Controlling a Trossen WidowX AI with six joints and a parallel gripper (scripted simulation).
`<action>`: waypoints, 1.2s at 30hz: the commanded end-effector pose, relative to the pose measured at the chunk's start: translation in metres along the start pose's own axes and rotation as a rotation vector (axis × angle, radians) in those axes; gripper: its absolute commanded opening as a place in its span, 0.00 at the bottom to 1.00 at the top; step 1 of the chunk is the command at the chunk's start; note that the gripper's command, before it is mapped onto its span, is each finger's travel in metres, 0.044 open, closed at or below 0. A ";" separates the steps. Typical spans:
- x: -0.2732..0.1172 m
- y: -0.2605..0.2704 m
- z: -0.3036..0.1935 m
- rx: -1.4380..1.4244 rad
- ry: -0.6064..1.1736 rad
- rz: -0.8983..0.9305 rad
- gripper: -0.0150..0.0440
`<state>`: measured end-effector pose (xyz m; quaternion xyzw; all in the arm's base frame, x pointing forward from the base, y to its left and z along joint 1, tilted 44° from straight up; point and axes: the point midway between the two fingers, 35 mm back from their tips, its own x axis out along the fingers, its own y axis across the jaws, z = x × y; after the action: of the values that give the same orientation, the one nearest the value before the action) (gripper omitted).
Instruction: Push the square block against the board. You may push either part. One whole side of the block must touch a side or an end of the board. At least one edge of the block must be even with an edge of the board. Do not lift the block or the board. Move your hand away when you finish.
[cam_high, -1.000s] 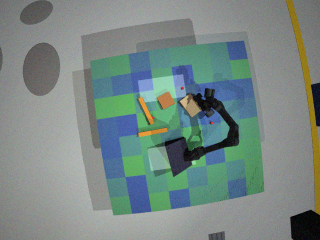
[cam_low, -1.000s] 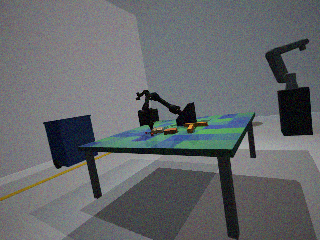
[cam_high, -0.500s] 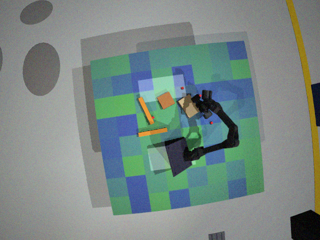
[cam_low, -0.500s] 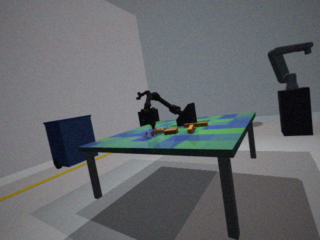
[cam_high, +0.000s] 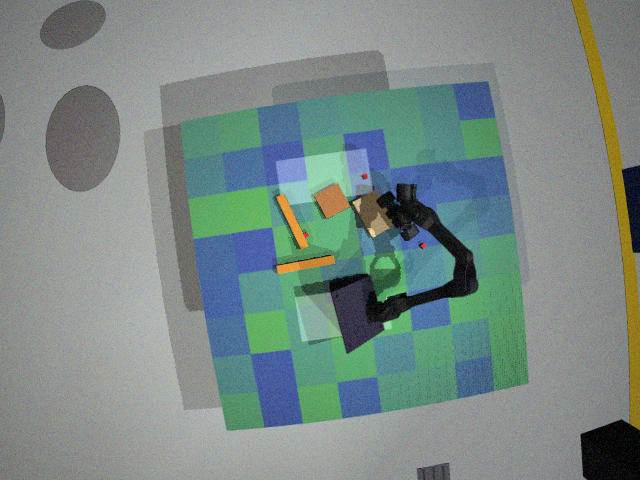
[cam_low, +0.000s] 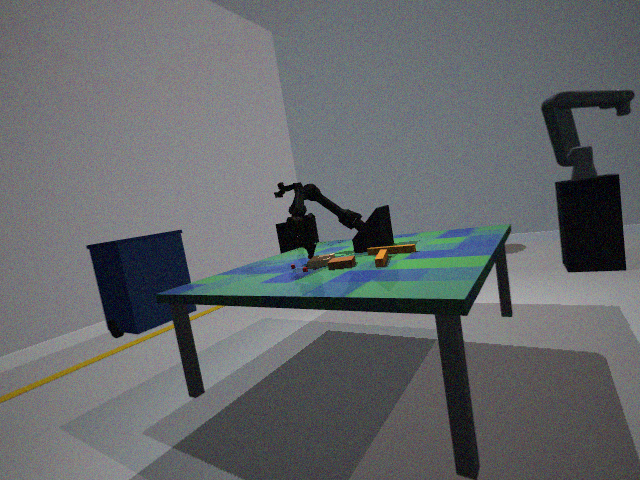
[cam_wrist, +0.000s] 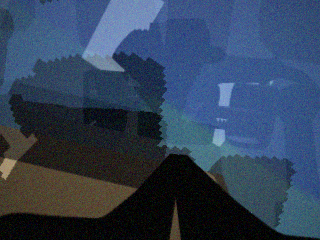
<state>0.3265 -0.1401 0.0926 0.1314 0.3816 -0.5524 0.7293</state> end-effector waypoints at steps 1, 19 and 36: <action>0.008 -0.003 -0.023 -0.028 0.041 -0.018 0.25; 0.009 0.001 -0.005 -0.027 0.041 -0.017 0.25; 0.010 0.003 0.023 -0.026 0.038 -0.017 0.25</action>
<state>0.3341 -0.1403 0.0931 0.1251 0.4214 -0.5315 0.7241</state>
